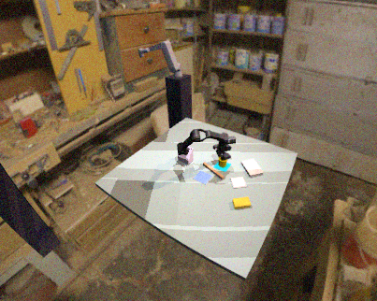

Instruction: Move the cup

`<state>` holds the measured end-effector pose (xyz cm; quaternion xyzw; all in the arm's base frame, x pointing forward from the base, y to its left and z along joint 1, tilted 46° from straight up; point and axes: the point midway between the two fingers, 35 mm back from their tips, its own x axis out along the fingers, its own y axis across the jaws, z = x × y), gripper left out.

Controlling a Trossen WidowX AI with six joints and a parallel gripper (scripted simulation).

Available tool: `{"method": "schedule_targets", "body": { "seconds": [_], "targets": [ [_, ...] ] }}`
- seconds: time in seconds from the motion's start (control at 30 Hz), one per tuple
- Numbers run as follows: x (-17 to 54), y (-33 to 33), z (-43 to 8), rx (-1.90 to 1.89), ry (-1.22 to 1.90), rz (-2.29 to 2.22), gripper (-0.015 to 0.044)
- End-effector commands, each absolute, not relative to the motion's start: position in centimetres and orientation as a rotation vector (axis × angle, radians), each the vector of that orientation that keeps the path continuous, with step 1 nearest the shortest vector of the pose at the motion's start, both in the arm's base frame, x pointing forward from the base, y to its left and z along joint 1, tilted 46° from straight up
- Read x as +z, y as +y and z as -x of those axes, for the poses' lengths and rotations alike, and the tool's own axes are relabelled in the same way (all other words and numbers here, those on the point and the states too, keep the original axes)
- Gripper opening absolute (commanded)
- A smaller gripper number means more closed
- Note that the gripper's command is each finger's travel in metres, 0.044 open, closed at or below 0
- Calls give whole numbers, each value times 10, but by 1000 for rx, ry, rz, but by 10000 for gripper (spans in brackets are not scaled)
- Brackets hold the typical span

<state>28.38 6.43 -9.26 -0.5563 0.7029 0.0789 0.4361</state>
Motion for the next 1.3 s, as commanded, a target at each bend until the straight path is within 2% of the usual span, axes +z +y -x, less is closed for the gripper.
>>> {"method": "schedule_targets", "body": {
  "seconds": [0.0,1.03,1.27],
  "targets": [
    [-90,67,-284,195,1750,1381,146],
    [-60,100,-286,199,1753,1386,146],
    [-63,97,-286,202,1751,1392,330]
  ]
}}
